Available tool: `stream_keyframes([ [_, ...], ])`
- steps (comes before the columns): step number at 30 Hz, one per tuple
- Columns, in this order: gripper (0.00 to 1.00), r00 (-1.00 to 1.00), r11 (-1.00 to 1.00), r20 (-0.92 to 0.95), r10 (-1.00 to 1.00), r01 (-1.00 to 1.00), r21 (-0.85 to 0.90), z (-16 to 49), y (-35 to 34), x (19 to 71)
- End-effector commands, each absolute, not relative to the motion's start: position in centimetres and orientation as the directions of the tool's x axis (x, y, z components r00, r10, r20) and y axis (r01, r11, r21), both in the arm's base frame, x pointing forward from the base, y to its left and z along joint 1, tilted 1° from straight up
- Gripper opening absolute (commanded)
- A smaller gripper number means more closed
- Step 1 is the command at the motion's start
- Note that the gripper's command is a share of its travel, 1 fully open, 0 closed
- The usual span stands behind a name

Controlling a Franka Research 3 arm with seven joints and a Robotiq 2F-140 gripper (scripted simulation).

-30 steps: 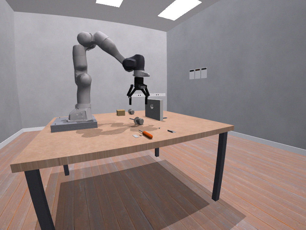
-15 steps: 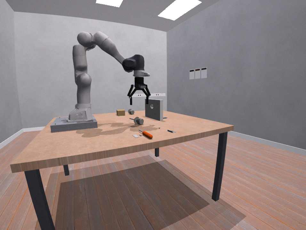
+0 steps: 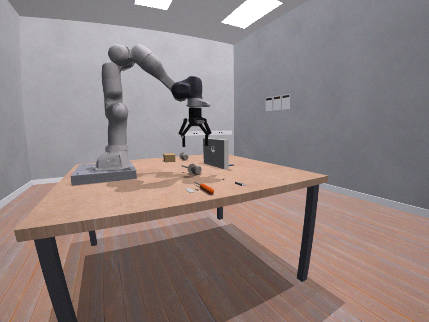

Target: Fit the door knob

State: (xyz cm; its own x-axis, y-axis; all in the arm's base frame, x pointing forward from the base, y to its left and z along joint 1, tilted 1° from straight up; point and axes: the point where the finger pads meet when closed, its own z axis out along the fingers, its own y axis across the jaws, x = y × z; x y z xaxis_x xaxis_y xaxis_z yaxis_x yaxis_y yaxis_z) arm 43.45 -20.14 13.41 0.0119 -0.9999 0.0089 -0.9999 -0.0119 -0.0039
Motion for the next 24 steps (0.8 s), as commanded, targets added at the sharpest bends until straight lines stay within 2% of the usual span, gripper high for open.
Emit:
stream_keyframes([
  [1, 1.0, 0.007, -0.007, 0.012, -1.0, -1.0, -0.008, 13.5, -20.2, 43.5],
  [5, 1.0, 0.007, -0.007, 0.012, -1.0, -1.0, -0.008, 13.5, -20.2, 43.5],
  [6, 0.57, 0.006, -0.006, 0.012, -1.0, -1.0, -0.008, 13.5, -20.2, 43.5],
  [11, 0.57, -0.043, 0.043, 0.021, -0.999, -0.999, -0.008, 13.5, -20.2, 43.6],
  [18, 0.57, -0.361, 0.359, 0.071, -0.93, -0.933, -0.034, 13.2, -20.2, 43.7],
  [24, 0.57, -0.425, 0.423, 0.08, -0.902, -0.905, -0.045, 12.4, -20.0, 44.1],
])
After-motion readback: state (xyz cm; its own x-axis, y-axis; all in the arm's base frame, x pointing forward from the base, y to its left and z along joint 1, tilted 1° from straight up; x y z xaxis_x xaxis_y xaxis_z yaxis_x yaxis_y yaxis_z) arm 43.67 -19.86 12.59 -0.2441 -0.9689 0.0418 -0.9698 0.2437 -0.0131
